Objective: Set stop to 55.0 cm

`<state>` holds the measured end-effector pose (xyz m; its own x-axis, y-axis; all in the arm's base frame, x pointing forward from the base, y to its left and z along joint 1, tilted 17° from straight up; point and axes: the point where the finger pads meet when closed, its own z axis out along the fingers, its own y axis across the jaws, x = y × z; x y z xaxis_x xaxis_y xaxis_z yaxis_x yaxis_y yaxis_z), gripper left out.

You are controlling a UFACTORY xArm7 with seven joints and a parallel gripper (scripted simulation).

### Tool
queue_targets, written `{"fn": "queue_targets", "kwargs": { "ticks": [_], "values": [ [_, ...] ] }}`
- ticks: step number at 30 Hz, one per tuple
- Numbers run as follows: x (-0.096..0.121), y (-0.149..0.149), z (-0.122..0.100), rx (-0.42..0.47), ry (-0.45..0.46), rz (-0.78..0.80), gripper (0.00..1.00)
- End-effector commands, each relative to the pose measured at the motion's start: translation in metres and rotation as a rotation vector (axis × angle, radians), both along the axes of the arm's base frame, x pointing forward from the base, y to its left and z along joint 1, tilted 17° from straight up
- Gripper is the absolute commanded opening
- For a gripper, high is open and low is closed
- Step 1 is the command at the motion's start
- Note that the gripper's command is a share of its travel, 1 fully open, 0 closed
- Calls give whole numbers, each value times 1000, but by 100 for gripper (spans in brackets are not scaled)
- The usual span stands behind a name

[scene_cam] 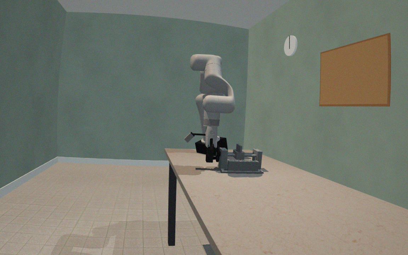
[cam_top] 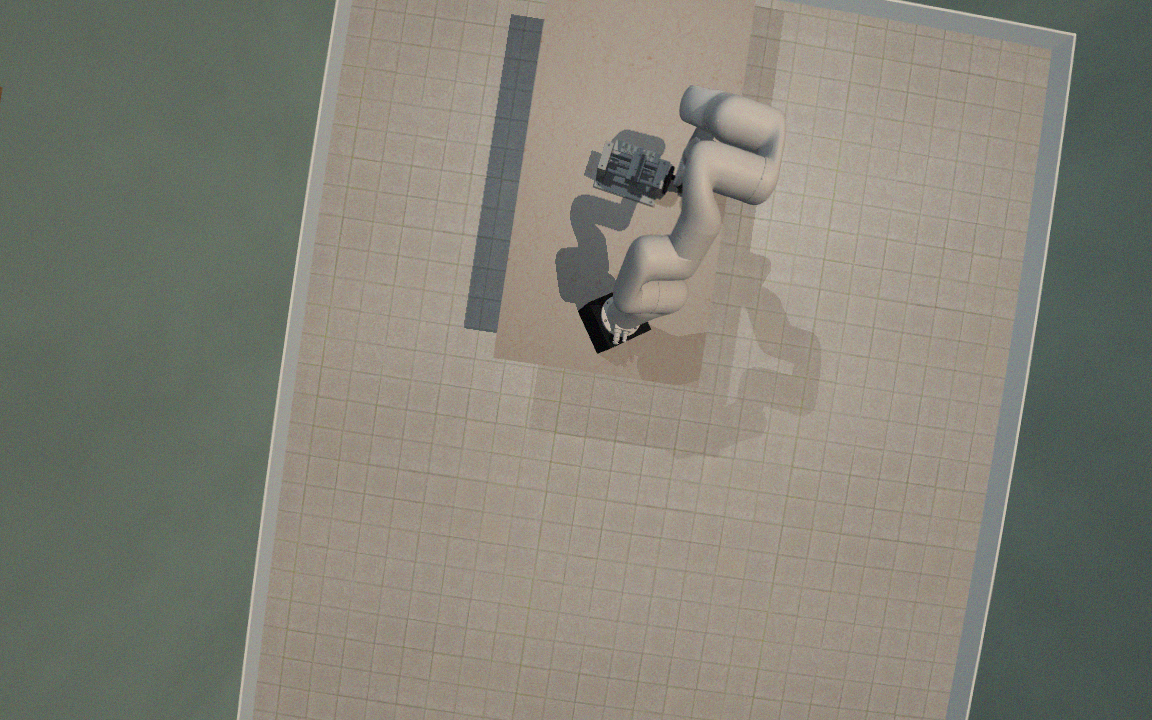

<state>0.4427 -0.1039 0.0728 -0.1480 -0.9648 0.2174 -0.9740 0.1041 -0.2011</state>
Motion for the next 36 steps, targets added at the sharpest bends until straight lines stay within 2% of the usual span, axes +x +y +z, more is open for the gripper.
{"fn": "queue_targets", "kwargs": {
  "ticks": [1,9,20,36],
  "values": [
    [3,2,8,1,1,0,6],
    [1,6,26,1,1,0,6],
    [-10,10,38,1,1,0,6],
    [-29,14,40,1,1,0,6]
  ]
}}
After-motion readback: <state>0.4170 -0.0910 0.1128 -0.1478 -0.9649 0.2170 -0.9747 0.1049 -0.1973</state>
